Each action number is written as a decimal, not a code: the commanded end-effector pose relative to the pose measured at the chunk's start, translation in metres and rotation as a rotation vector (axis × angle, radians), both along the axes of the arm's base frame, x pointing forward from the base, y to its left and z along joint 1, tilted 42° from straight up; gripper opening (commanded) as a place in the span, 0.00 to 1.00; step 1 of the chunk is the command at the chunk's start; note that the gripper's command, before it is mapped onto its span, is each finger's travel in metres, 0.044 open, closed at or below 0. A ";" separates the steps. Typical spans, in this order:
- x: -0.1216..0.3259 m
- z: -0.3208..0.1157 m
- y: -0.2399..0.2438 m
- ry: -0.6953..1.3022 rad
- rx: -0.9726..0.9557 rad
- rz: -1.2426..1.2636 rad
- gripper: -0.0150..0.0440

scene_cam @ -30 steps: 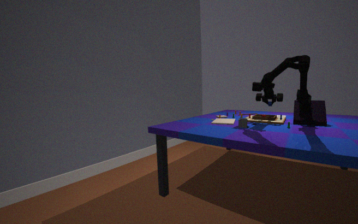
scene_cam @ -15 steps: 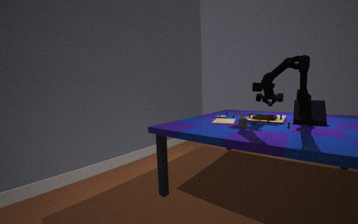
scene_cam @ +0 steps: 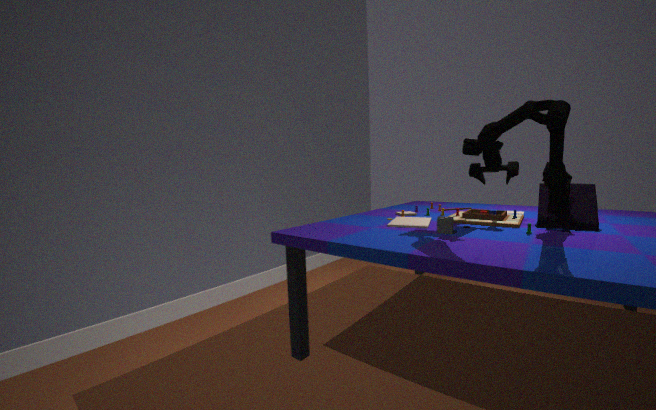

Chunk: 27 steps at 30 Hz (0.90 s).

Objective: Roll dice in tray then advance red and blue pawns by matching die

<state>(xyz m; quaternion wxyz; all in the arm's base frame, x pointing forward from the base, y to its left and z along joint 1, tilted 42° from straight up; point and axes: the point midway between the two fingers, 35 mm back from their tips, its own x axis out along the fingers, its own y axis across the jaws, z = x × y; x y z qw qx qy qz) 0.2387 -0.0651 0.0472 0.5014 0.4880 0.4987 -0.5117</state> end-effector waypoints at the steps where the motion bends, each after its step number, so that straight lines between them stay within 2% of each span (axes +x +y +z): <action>1: -0.005 -0.019 0.002 0.060 0.231 0.010 1.00; 5: -0.003 -0.035 0.005 0.006 0.619 -0.016 1.00; 7: 0.000 -0.037 0.004 -0.047 0.737 -0.039 1.00; 9: 0.001 -0.037 0.003 -0.055 0.751 -0.042 1.00; 11: -0.005 -0.040 0.003 -0.002 0.674 -0.042 1.00; 12: -0.003 -0.040 0.003 -0.010 0.675 -0.021 0.96; 14: 0.016 -0.037 0.005 -0.070 0.679 0.143 0.87; 20: 0.097 -0.026 0.030 -0.348 0.658 0.892 0.60; 24: 0.141 -0.019 0.060 -0.536 0.608 1.366 0.59; 27: 0.148 -0.018 0.066 -0.570 0.596 1.447 0.59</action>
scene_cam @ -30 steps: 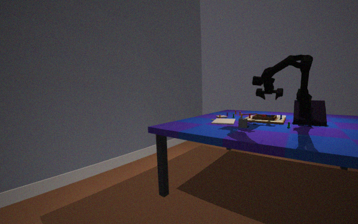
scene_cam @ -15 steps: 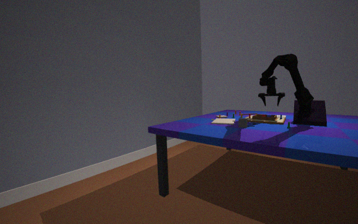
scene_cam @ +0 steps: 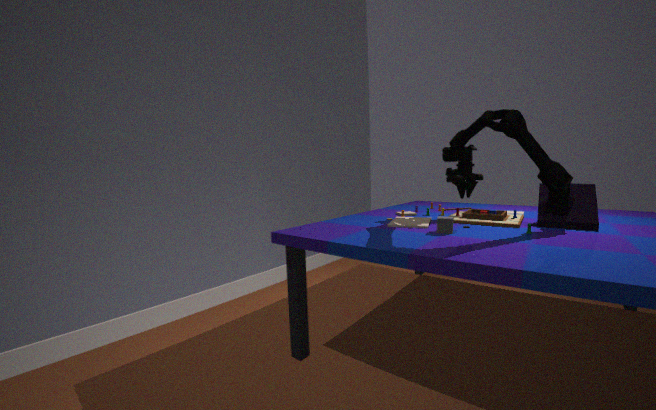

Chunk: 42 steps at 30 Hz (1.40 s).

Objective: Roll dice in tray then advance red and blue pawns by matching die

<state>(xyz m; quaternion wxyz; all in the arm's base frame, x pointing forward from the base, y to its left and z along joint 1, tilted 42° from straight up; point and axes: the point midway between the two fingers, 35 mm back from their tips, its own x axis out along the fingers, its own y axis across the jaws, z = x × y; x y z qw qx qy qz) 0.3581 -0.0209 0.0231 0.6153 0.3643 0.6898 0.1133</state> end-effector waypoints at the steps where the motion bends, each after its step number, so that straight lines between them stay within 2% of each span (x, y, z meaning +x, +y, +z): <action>1: 0.029 0.006 0.022 -0.215 0.023 0.245 0.59; 42: 0.027 -0.035 0.060 -0.216 0.025 0.245 0.59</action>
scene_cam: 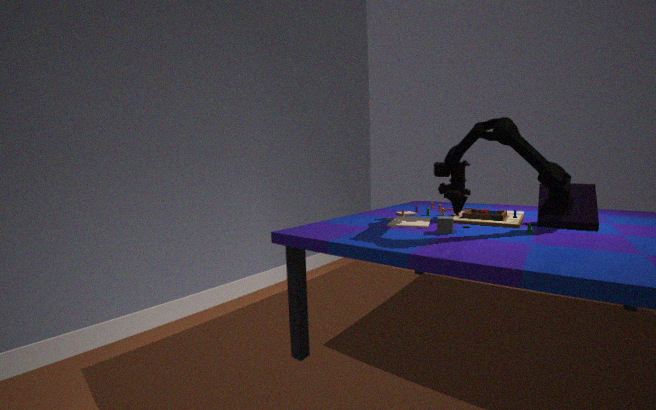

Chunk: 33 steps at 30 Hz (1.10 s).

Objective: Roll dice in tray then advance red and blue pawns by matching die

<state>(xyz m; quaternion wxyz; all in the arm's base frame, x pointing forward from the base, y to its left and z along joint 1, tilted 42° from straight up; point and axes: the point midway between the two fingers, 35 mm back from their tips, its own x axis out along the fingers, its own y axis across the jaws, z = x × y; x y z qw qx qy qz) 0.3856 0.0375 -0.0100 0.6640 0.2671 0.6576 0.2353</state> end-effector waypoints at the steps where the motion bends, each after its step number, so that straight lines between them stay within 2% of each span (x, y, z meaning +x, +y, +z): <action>1: -0.001 -0.002 0.002 0.004 0.005 -0.005 0.55; 5: -0.001 -0.002 0.002 0.004 0.005 -0.005 0.37; 15: -0.001 -0.002 0.002 0.004 0.005 -0.005 0.25; 33: 0.006 0.068 -0.065 0.000 -0.005 -0.008 0.25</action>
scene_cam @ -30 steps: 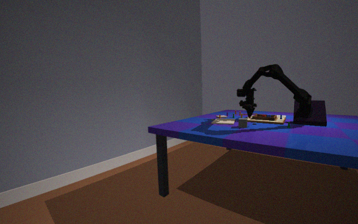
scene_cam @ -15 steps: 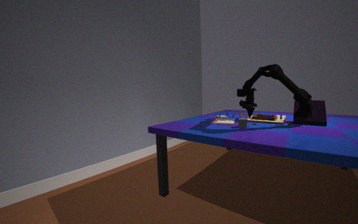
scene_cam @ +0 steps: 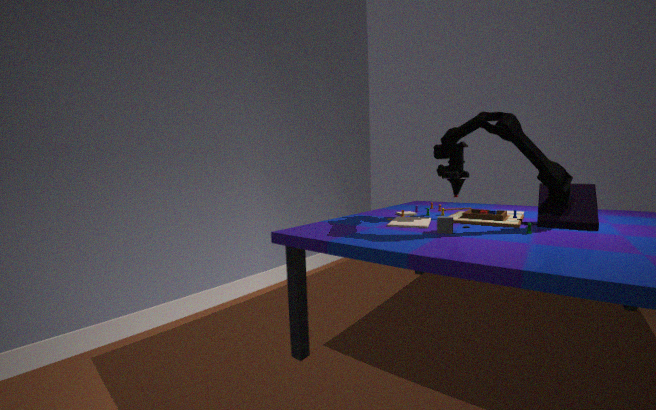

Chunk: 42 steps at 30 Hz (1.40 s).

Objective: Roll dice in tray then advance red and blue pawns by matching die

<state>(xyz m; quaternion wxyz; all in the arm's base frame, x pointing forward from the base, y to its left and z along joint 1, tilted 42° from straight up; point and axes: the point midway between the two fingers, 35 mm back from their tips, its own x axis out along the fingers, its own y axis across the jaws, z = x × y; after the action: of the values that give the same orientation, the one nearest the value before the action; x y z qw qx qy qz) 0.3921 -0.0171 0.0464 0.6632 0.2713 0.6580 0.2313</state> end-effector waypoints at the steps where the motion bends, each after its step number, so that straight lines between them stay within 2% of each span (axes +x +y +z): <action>1: -0.001 0.016 -0.014 -0.005 -0.005 0.003 0.25; 9: -0.005 0.036 -0.028 -0.001 -0.002 0.005 0.25; 25: -0.005 0.009 0.052 -0.002 0.003 0.005 0.25; 42: -0.005 -0.019 0.080 -0.002 0.006 0.005 0.25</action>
<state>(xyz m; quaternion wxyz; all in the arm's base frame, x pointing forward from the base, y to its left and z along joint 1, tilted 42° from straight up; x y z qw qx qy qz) 0.3860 0.0634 0.0286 0.6615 0.2671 0.6595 0.2367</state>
